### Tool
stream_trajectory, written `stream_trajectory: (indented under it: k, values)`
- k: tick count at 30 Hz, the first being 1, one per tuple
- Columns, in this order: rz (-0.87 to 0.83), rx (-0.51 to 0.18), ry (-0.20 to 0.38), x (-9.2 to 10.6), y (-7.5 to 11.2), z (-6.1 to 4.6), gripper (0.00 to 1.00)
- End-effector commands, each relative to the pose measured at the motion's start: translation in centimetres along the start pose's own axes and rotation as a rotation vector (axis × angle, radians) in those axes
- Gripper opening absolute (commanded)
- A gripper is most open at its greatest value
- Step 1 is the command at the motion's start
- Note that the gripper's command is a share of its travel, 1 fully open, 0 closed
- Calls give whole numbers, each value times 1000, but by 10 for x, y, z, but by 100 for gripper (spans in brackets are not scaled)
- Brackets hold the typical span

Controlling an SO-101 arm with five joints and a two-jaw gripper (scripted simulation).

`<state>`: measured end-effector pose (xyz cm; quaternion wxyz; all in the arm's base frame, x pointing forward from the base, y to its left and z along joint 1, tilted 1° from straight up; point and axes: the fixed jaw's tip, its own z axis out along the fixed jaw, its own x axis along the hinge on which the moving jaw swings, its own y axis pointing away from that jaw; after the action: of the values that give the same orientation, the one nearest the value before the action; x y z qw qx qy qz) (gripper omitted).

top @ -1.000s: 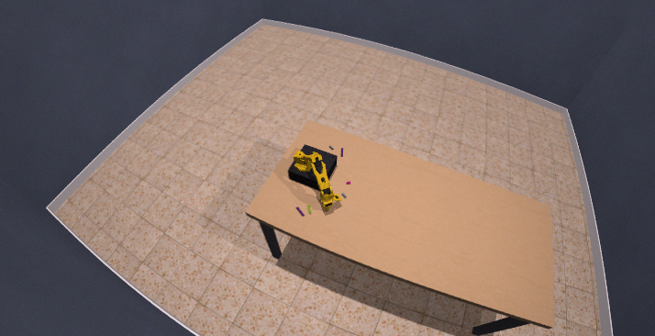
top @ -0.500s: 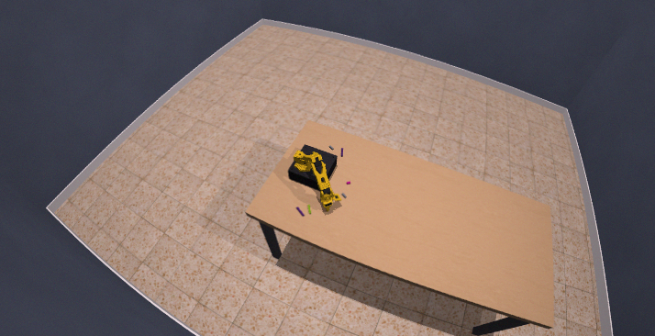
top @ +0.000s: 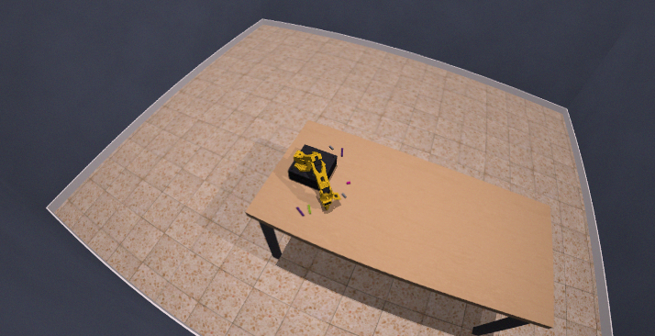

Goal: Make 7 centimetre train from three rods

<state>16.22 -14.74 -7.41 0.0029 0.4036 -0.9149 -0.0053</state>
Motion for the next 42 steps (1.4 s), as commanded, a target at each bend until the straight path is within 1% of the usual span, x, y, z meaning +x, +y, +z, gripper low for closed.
stream_trajectory:
  k: [1,18,25,27,36,42]
  values:
    - [0,-4,-1,2,2,0,17]
    - [0,-4,-1,2,2,-1,17]
    - [0,-4,-1,2,2,-7,17]
    - [0,-4,-1,2,2,-7,17]
    - [0,-4,-1,2,2,-17,17]
    - [0,-4,-1,2,2,-20,17]
